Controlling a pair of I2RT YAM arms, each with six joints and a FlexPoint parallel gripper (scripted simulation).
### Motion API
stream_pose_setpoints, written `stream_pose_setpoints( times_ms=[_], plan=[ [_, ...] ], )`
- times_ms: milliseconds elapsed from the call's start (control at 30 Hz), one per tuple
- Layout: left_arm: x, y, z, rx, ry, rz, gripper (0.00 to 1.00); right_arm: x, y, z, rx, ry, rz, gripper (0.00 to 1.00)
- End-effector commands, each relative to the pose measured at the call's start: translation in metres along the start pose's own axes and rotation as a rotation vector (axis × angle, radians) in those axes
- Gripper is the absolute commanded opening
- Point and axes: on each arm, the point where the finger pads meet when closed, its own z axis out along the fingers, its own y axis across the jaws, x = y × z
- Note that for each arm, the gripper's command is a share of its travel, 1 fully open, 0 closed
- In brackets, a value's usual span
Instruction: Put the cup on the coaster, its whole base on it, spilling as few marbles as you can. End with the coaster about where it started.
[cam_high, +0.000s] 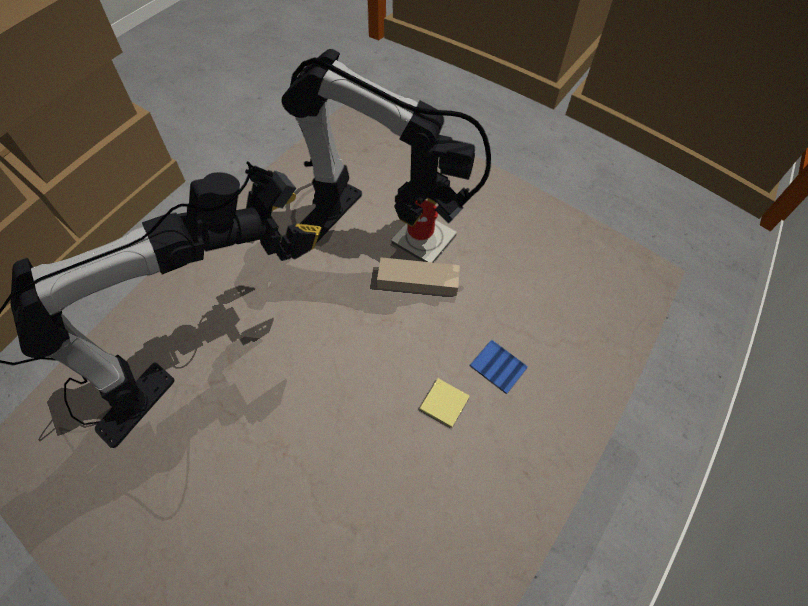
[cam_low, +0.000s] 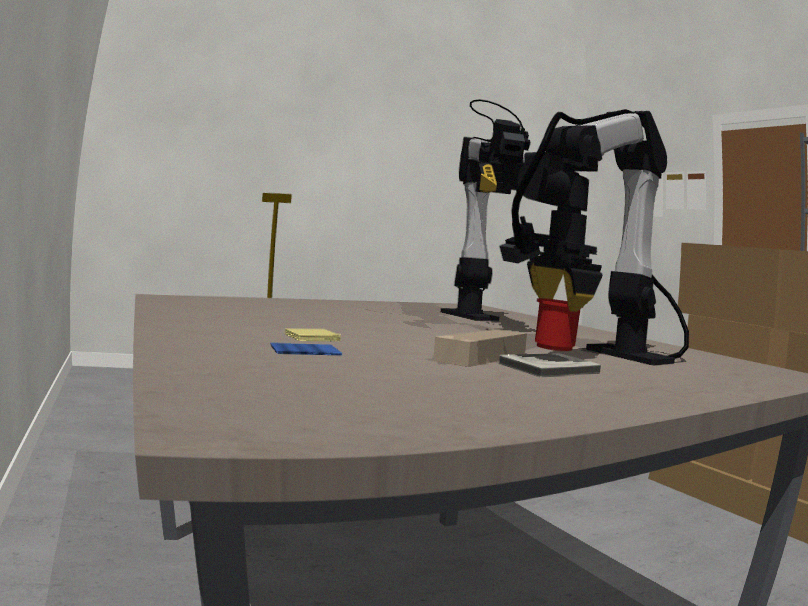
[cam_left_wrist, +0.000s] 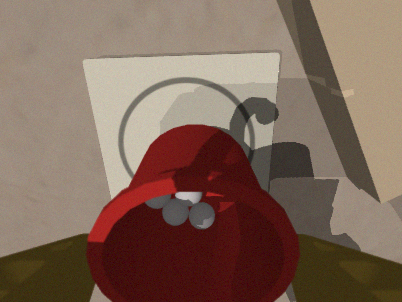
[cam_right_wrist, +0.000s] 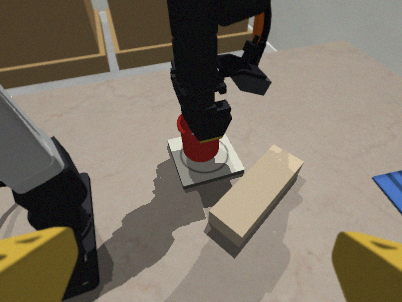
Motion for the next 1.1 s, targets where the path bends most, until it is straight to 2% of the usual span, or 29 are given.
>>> stream_pose_setpoints(
  times_ms=[0,567,633,767,867,1067],
  plan=[
    [-0.008,0.005,0.012,-0.002,-0.025,-0.001,0.64,-0.019,-0.001,-0.007,0.003,-0.048,0.002,1.0],
    [-0.007,0.005,0.024,-0.002,-0.025,-0.002,0.64,-0.019,-0.001,-0.007,0.003,-0.048,0.002,1.0],
    [-0.012,0.006,0.011,-0.01,-0.045,-0.001,0.64,-0.019,-0.001,-0.007,0.003,-0.048,0.002,1.0],
    [-0.01,0.005,0.012,-0.008,-0.041,-0.001,0.64,-0.019,-0.001,-0.007,0.003,-0.048,0.002,1.0],
    [-0.01,0.005,0.012,-0.008,-0.041,-0.001,0.98,-0.019,-0.001,-0.007,0.003,-0.048,0.002,1.0],
    [-0.012,0.005,-0.007,-0.018,-0.072,-0.002,1.0,-0.019,-0.001,-0.007,0.003,-0.048,0.002,1.0]
  ],
)
